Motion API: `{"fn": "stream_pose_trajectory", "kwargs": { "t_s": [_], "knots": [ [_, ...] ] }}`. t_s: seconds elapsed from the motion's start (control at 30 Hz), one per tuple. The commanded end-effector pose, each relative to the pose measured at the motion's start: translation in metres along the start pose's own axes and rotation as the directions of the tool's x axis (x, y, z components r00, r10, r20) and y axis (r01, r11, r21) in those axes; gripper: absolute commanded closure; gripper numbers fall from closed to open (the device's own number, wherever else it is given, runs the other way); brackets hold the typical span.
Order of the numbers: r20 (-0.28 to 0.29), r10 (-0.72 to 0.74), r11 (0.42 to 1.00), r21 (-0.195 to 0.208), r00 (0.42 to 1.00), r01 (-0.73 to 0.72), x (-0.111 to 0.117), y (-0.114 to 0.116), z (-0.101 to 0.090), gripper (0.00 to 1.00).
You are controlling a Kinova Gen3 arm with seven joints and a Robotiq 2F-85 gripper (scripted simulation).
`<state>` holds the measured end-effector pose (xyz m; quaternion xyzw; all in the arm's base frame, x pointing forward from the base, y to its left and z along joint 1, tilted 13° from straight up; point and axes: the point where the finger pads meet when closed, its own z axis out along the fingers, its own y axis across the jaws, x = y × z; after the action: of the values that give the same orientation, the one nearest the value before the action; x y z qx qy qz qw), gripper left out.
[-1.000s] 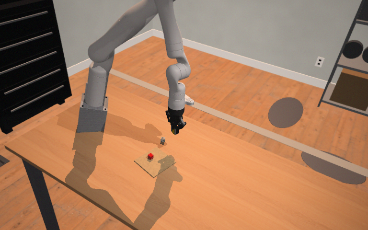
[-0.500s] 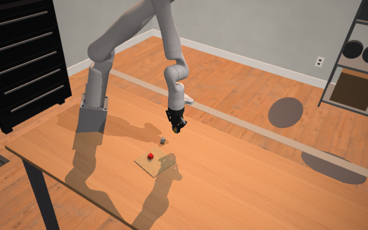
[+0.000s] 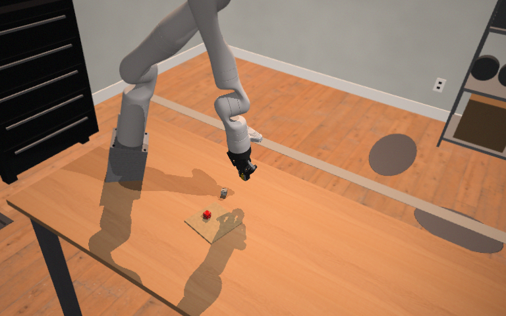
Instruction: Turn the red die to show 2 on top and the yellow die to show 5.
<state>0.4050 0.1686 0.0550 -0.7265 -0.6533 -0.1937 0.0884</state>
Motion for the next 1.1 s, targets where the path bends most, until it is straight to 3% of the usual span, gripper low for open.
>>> {"fn": "stream_pose_trajectory", "kwargs": {
  "t_s": [0.0, 0.1, 0.2, 0.4, 0.6, 0.67, 0.9, 1.07],
  "knots": [
    [-0.032, 0.071, 0.997, -0.016, 0.997, -0.071, -0.0253, 0.0094, -0.006, 0.85],
    [-0.05, 0.07, 0.997, -0.018, 0.996, -0.071, -0.0251, 0.0101, -0.0069, 0.85],
    [-0.107, 0.069, 0.997, -0.01, 0.992, -0.07, -0.0274, 0.0079, -0.004, 0.85],
    [-0.257, 0.065, 0.997, -0.012, 0.964, -0.07, -0.0281, 0.0085, -0.0045, 0.85],
    [-0.444, 0.056, 0.997, -0.018, 0.894, -0.072, -0.0293, 0.0101, -0.0054, 0.85],
    [-0.444, 0.056, 0.997, -0.018, 0.894, -0.072, -0.0293, 0.0101, -0.0054, 0.85],
    [-0.628, 0.043, 0.997, -0.023, 0.777, -0.073, -0.0312, 0.0109, -0.006, 0.85],
    [-0.703, 0.035, 0.997, -0.025, 0.71, -0.074, -0.0321, 0.0108, -0.0062, 0.85]
  ]
}}
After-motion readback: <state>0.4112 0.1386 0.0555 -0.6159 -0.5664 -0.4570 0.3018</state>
